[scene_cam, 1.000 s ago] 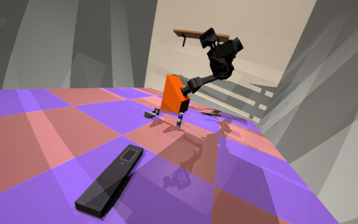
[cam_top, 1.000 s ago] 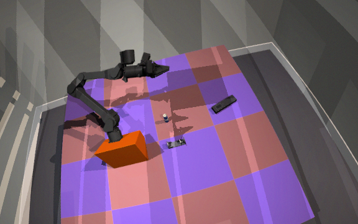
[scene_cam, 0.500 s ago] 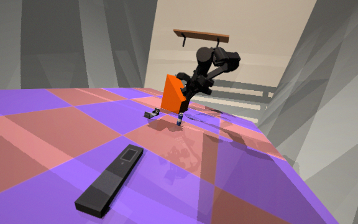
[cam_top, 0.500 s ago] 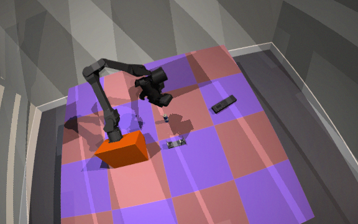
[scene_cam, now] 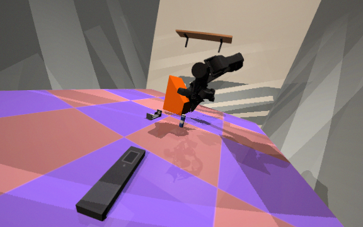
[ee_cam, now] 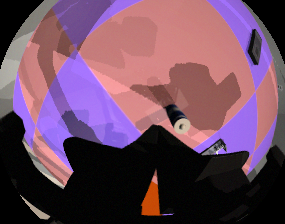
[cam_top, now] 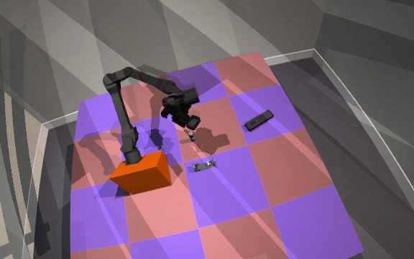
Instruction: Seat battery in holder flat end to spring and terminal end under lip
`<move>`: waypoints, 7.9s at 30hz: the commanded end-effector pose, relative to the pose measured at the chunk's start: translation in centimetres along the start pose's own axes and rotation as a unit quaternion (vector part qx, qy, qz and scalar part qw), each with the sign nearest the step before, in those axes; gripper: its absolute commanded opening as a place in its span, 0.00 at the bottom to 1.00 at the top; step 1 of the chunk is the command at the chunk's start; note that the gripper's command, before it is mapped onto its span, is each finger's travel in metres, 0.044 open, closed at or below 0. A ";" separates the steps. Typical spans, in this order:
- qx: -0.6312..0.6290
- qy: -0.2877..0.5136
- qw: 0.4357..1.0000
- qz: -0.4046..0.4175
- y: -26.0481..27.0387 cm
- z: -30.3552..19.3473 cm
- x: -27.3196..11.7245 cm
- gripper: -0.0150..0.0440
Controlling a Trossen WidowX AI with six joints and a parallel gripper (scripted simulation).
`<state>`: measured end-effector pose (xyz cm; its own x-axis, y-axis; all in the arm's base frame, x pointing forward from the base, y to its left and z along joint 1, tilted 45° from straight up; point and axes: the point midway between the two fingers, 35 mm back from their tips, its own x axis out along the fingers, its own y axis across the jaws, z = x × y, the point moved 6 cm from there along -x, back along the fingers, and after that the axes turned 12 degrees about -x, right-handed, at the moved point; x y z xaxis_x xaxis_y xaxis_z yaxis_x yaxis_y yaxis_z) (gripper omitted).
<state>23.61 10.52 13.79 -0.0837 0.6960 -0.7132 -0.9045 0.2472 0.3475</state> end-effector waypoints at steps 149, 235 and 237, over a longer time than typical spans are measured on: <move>0.711 0.006 0.703 0.007 -7.8 -2.2 8.9 0.42; 0.915 0.085 -0.374 -0.126 -14.6 -12.8 5.7 0.38; 0.914 0.089 -0.373 -0.131 -14.7 -12.8 5.8 0.38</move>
<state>30.93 2.20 -2.99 -0.3689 0.6174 -0.6947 0.3357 -0.6085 -0.7191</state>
